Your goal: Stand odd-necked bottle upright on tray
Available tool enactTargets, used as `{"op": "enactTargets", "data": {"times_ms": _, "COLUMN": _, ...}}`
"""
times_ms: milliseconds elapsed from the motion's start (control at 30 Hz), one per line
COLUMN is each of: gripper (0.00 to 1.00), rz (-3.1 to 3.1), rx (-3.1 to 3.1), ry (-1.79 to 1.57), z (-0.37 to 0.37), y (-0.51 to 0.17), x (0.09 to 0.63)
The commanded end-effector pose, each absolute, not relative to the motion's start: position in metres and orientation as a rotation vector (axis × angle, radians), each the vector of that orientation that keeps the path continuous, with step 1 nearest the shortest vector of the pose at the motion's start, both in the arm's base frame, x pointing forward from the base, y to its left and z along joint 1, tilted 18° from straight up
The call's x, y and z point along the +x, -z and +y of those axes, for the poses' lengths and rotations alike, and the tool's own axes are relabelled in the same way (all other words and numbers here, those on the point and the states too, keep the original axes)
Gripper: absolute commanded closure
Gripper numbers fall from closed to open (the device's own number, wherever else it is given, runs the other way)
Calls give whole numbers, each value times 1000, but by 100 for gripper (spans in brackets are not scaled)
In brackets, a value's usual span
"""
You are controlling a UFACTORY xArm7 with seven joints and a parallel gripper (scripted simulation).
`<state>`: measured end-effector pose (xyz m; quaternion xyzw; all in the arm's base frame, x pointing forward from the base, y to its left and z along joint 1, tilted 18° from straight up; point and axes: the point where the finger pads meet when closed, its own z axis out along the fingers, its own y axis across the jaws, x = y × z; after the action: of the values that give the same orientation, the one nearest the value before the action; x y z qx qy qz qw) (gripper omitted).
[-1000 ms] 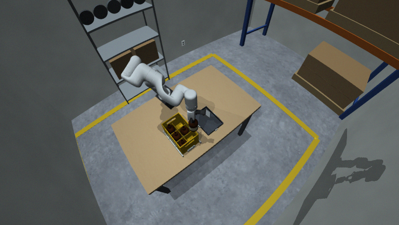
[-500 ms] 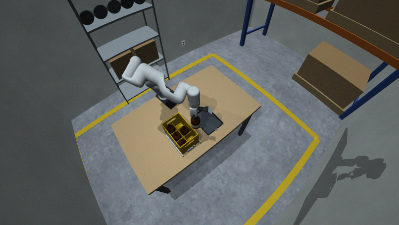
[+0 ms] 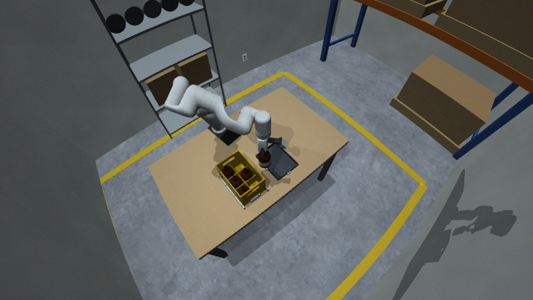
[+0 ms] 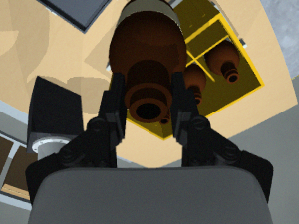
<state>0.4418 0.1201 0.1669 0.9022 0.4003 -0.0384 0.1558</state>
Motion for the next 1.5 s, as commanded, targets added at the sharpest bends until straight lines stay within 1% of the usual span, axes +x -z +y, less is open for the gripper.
{"op": "enactTargets", "data": {"times_ms": 0, "gripper": 100, "rz": 1145, "rx": 2583, "ry": 105, "z": 127, "y": -166, "x": 441}}
{"op": "enactTargets", "data": {"times_ms": 1467, "gripper": 100, "rz": 1145, "rx": 2583, "ry": 105, "z": 209, "y": -138, "x": 412}}
